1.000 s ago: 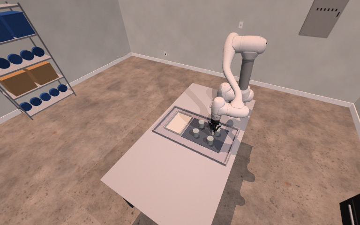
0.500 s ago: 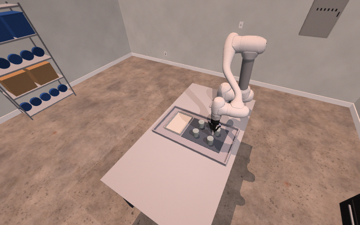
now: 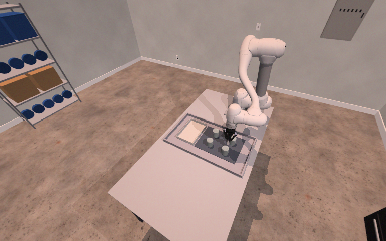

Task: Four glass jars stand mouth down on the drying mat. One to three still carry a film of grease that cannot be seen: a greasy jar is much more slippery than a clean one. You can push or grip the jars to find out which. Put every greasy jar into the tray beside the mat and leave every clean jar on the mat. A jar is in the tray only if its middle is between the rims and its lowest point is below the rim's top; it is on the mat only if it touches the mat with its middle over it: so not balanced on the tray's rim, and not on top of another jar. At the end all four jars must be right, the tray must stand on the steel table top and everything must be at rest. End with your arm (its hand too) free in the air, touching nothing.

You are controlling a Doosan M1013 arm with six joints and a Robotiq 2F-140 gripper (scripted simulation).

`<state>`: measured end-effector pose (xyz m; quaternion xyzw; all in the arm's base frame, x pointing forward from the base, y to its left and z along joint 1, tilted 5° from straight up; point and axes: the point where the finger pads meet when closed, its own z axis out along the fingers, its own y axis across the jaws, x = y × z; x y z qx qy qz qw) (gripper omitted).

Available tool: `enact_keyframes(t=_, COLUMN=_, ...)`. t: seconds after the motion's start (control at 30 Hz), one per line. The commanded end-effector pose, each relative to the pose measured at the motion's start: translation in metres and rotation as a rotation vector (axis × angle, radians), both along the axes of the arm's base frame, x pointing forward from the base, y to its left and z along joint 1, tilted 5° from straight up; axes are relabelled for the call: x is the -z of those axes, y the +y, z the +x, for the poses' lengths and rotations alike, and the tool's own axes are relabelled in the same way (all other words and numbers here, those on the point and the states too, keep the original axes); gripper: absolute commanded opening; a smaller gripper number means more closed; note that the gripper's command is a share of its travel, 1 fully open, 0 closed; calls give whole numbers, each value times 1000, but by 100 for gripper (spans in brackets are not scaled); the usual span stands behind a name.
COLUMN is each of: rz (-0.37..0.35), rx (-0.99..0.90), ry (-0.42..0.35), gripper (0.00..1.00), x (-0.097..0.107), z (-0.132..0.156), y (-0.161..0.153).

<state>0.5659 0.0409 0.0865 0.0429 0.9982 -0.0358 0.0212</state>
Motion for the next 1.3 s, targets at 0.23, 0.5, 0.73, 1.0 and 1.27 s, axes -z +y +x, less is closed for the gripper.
enact_keyframes(t=0.23, rz=-2, rx=-2, ry=-4, gripper=0, x=1, z=-1, y=0)
enact_keyframes(t=0.5, rz=-2, rx=-2, ry=-4, gripper=0, x=-22, z=-2, y=2)
enact_keyframes(t=0.73, rz=-2, rx=-2, ry=-4, gripper=0, x=-75, z=-4, y=6)
enact_keyframes(t=1.0, rz=-2, rx=-2, ry=-4, gripper=0, x=-77, z=-12, y=-26)
enact_keyframes(t=1.27, rz=-2, rx=-2, ry=-4, gripper=0, x=-81, z=-27, y=-91)
